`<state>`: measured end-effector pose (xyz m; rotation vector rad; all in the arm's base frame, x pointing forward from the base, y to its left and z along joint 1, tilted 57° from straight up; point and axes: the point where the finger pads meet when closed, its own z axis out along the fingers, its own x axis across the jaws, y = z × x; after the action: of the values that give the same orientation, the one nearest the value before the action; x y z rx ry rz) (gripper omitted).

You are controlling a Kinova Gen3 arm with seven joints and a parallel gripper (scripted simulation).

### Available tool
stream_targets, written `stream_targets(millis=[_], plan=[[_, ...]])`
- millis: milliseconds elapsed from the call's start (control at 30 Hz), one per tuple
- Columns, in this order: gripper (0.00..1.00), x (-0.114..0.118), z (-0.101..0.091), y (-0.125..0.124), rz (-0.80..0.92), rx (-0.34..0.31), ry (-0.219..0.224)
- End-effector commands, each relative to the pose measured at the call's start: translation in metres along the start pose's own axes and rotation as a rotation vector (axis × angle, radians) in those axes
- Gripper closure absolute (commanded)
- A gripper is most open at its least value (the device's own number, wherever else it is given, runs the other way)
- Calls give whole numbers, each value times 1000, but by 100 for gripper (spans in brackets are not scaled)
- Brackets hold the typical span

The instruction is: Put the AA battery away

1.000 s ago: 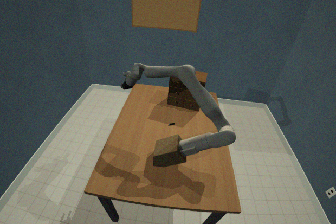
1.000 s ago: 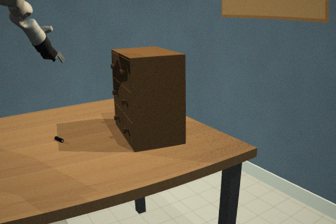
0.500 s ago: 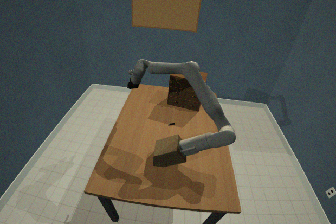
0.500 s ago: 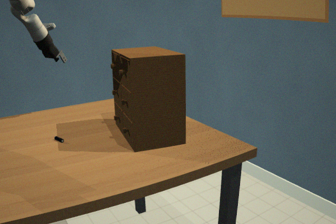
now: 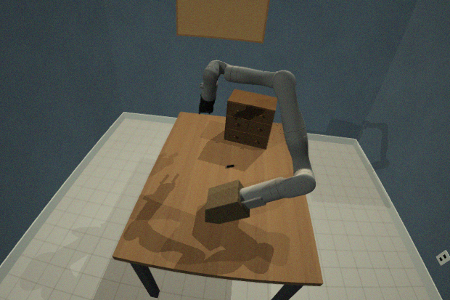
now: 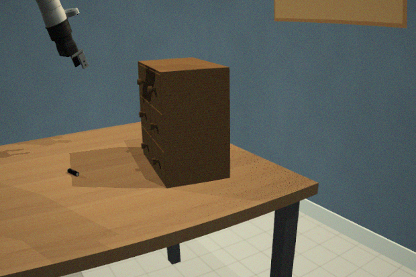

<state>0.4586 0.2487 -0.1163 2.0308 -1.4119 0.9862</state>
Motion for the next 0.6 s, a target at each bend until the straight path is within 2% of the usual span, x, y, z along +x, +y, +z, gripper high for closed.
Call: stream_targets(millis=[0, 33, 100, 167, 233, 267, 367, 400, 567], plan=[[0, 42, -39, -2, 60, -16, -9], [0, 42, -39, -2, 60, -16, -9], [0, 80, -59, 17, 105, -75, 14], [0, 80, -59, 17, 105, -75, 14], [0, 116, -78, 38, 145, -134, 35], [0, 116, -78, 38, 145, -134, 35], [0, 163, -103, 70, 192, -216, 61], [0, 163, -103, 70, 192, -216, 61], [0, 219, -134, 115, 241, -321, 90]])
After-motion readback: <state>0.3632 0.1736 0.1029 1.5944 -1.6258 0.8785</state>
